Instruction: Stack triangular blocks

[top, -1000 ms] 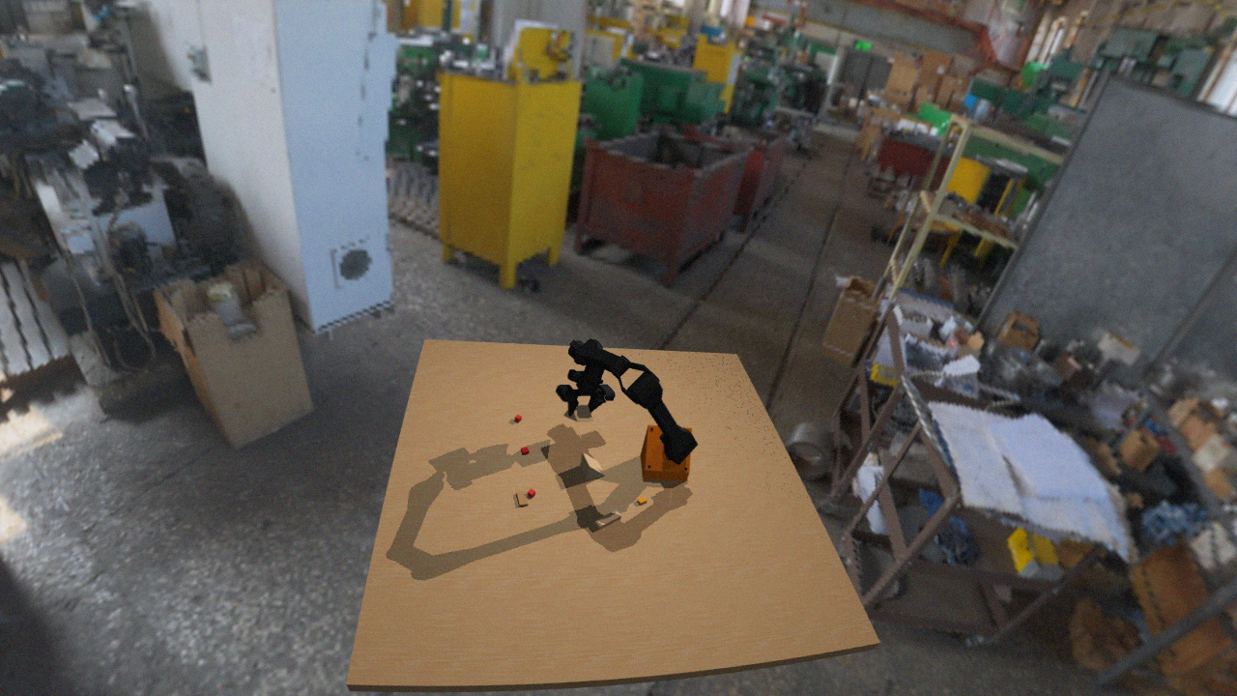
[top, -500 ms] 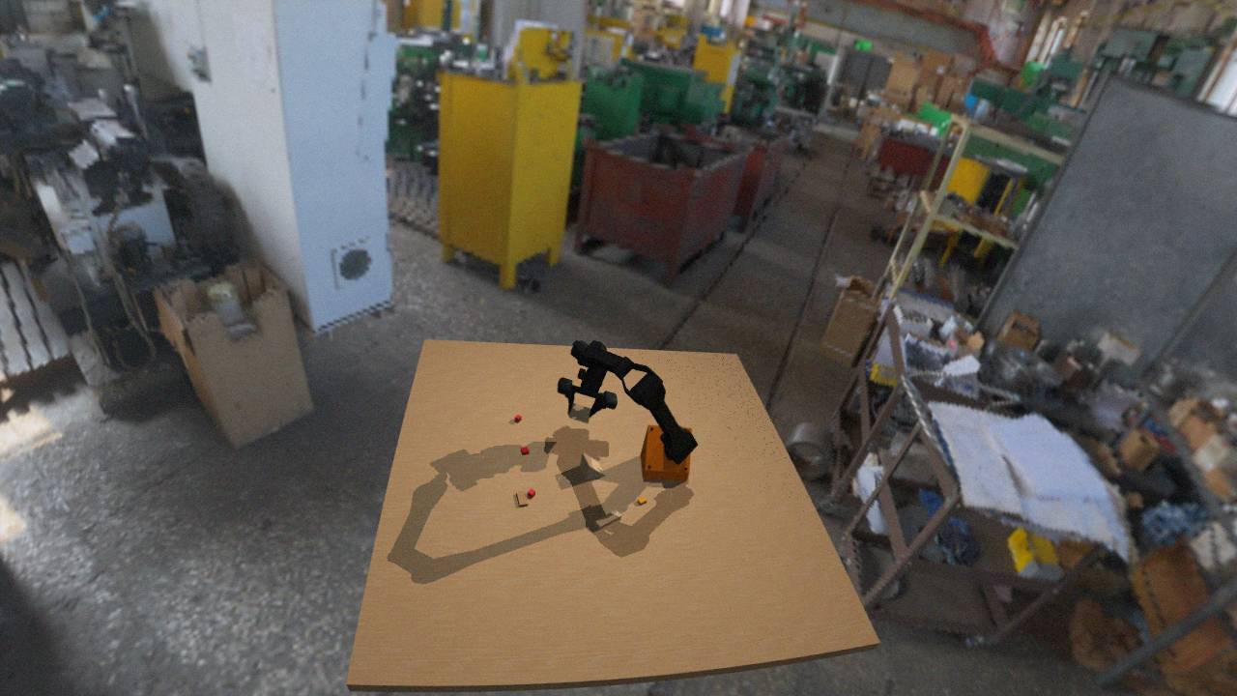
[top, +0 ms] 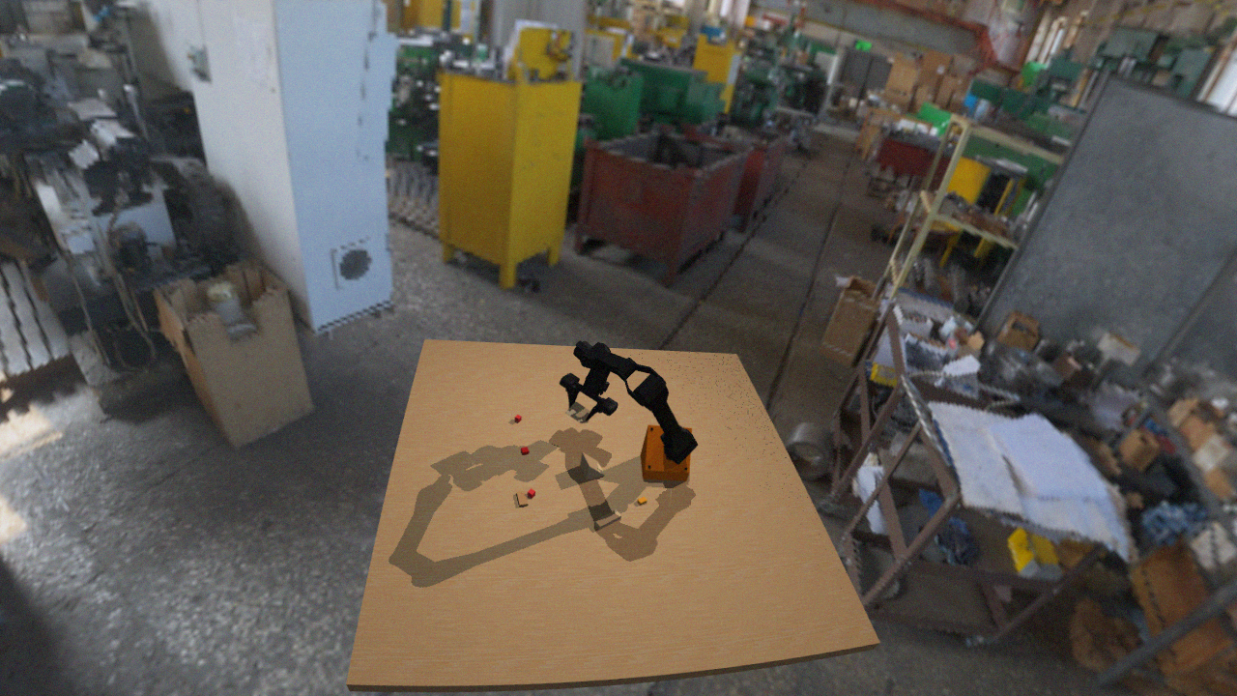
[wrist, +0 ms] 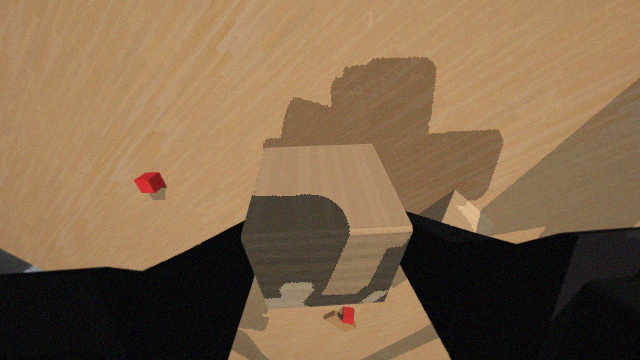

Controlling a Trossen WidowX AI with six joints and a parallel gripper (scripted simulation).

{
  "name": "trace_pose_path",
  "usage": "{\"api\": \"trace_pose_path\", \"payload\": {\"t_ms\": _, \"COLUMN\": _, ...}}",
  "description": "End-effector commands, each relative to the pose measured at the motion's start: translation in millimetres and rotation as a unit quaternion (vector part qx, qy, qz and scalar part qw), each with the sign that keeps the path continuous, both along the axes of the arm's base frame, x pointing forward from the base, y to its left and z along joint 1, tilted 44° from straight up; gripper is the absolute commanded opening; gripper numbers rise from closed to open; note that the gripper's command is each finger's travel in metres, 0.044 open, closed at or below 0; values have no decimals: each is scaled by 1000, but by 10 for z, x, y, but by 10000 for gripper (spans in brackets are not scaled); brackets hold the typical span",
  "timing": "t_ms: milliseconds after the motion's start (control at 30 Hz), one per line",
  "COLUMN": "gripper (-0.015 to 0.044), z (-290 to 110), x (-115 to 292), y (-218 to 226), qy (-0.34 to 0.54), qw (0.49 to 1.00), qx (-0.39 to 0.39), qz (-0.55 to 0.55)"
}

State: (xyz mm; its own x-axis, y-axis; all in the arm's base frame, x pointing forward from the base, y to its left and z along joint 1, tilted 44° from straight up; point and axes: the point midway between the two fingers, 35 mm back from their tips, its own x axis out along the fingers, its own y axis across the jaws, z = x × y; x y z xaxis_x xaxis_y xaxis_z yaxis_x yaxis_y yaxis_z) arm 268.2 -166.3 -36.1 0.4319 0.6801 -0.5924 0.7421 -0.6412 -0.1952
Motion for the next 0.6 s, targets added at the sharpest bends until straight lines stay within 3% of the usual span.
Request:
{"api": "trace_pose_path", "payload": {"t_ms": 0, "gripper": 0, "z": 33, "x": 4, "y": -18, "qy": 37, "qw": 998, "qx": 26, "qz": -49}}
{"api": "trace_pose_path", "payload": {"t_ms": 567, "gripper": 0, "z": 51, "x": -21, "y": 1, "qy": 199, "qw": 942, "qx": 146, "qz": -226}}
